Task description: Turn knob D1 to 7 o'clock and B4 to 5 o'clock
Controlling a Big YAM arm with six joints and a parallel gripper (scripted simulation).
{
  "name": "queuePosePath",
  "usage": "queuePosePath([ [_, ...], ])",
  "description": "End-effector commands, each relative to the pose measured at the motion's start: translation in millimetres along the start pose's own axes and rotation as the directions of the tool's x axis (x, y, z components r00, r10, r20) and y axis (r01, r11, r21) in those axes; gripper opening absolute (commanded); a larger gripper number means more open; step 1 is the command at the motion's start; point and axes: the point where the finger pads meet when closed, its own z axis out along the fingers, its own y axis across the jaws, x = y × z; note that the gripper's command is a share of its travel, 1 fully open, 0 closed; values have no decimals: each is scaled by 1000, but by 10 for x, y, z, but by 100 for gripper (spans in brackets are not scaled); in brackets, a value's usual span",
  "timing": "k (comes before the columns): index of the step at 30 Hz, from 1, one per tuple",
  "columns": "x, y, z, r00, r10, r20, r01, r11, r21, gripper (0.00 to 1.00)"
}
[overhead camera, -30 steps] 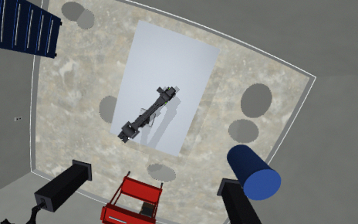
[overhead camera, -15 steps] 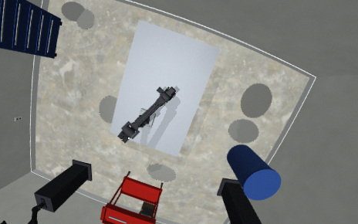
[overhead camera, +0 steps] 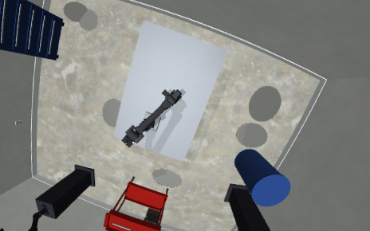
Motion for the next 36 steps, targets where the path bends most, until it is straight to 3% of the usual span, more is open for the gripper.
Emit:
queuePosePath([
  [1,-9,-109,-116,1000,-17,1,17,999,38,100],
  [9,79,-81,-113,1000,-4,1,4,999,44,100],
  [20,254,-251,-177,1000,-4,-3,4,998,65,100],
  [25,366,-211,-116,1000,-4,-2,4,999,49,100],
  [36,559,-233,-135,1000,-4,-5,4,999,54,100],
])
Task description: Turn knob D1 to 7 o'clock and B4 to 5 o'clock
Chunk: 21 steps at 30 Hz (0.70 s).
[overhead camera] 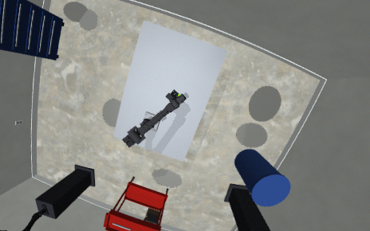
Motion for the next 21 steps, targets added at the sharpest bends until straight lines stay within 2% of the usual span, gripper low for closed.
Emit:
queuePosePath([
  [1,123,-205,-116,1000,-14,-3,14,999,41,100],
  [5,173,-237,-153,1000,-14,-6,14,999,51,100],
  [21,161,-217,-143,1000,-20,-6,21,999,46,100],
])
